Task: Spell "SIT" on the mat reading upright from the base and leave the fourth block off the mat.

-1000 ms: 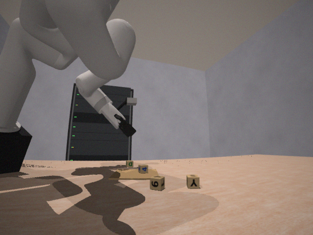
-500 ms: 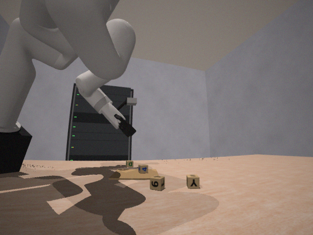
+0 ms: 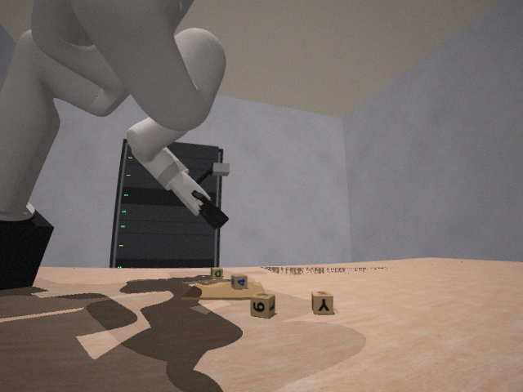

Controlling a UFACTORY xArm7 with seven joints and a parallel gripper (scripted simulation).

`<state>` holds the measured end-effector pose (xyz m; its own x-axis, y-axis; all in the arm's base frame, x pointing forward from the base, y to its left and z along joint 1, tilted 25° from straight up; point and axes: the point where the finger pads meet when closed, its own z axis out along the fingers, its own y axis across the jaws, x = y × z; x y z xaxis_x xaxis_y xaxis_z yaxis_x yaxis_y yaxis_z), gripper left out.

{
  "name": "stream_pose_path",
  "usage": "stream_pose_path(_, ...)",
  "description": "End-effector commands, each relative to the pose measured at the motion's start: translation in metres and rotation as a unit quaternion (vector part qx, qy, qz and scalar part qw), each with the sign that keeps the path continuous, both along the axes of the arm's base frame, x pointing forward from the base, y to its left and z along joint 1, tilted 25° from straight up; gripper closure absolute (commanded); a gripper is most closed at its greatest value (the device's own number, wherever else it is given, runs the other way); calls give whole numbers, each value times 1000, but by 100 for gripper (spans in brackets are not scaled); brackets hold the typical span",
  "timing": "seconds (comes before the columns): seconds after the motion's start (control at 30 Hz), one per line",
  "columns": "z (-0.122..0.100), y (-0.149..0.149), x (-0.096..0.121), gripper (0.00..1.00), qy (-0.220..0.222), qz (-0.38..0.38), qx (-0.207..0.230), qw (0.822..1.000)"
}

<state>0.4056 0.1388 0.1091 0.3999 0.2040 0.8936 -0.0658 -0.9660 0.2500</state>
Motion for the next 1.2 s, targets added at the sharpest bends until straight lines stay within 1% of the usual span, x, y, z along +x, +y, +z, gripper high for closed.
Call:
stream_pose_path(0.0,1,-2,1,0,-1,1,0,1000)
stream_pose_path(0.17,1,-2,1,0,-1,1,0,1000)
stream_pose_path(0.2,2,-8,5,0,-3,2,-1,1000)
stream_pose_path(0.53,2,-8,5,0,-3,2,-1,1000)
stream_pose_path(0.57,4,-18,11,0,-4,2,-2,1000)
stream_pose_path(0.93,4,-18,11,0,-4,2,-2,1000)
stream_pose_path(0.97,5,-30,16,0,-5,3,-3,1000)
stream_pose_path(1.17,5,-30,16,0,-5,3,-3,1000)
